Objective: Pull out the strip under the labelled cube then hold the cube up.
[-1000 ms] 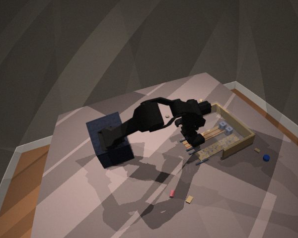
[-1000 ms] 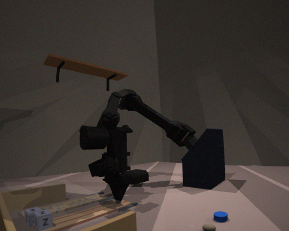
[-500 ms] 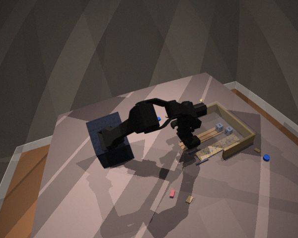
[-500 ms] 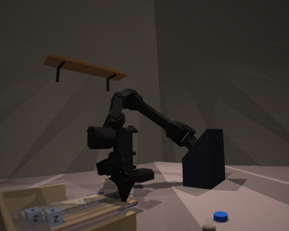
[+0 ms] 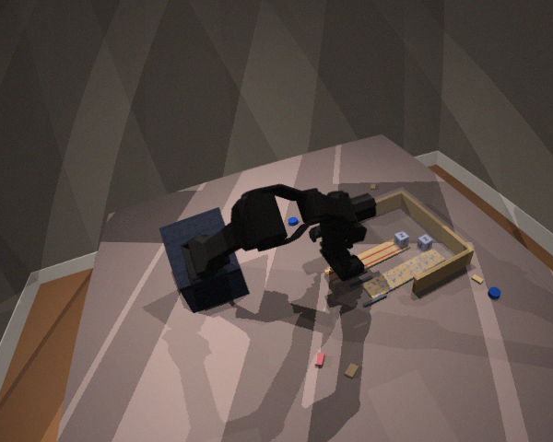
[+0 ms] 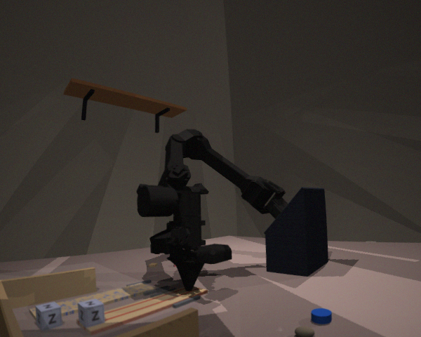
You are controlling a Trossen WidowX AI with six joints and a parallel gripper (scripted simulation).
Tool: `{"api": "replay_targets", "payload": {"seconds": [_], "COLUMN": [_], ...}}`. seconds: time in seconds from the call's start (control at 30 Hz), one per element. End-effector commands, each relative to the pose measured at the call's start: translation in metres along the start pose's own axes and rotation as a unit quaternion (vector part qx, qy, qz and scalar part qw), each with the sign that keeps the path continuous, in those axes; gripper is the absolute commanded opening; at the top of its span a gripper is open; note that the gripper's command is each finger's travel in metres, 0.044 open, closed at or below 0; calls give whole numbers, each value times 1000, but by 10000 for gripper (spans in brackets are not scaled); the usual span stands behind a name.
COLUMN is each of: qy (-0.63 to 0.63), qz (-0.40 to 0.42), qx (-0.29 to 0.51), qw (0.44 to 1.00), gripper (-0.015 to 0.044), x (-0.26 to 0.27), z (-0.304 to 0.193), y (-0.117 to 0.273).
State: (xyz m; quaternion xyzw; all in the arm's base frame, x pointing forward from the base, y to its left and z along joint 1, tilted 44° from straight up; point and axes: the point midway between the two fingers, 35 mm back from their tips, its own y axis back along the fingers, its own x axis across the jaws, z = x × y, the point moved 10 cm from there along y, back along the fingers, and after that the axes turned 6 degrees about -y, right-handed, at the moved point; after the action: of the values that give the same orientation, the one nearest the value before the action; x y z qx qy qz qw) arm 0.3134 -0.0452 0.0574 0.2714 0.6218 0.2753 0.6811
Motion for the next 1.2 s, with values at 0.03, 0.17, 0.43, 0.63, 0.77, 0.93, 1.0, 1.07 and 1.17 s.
{"api": "replay_targets", "payload": {"seconds": [0.03,0.17,0.43,0.63,0.77,0.93,1.0,1.07,1.17], "qy": [7,7,7,7,8,8,8,8,8], "qz": [1,1,1,1,1,1,1,1,1], "qx": [9,9,9,10,10,10,10,10,10], "qw": [1000,1000,1000,1000,1000,1000,1000,1000,1000], "gripper": [0,0,0,0,0,0,0,0,0], "x": [0,-1,-2,-2,-3,-3,-4,-4,-4], "z": [-11,-17,-29,-37,-44,-52,-55,-58,-62], "y": [-4,-4,-4,-4,-4,-3,-3,-3,-3]}}
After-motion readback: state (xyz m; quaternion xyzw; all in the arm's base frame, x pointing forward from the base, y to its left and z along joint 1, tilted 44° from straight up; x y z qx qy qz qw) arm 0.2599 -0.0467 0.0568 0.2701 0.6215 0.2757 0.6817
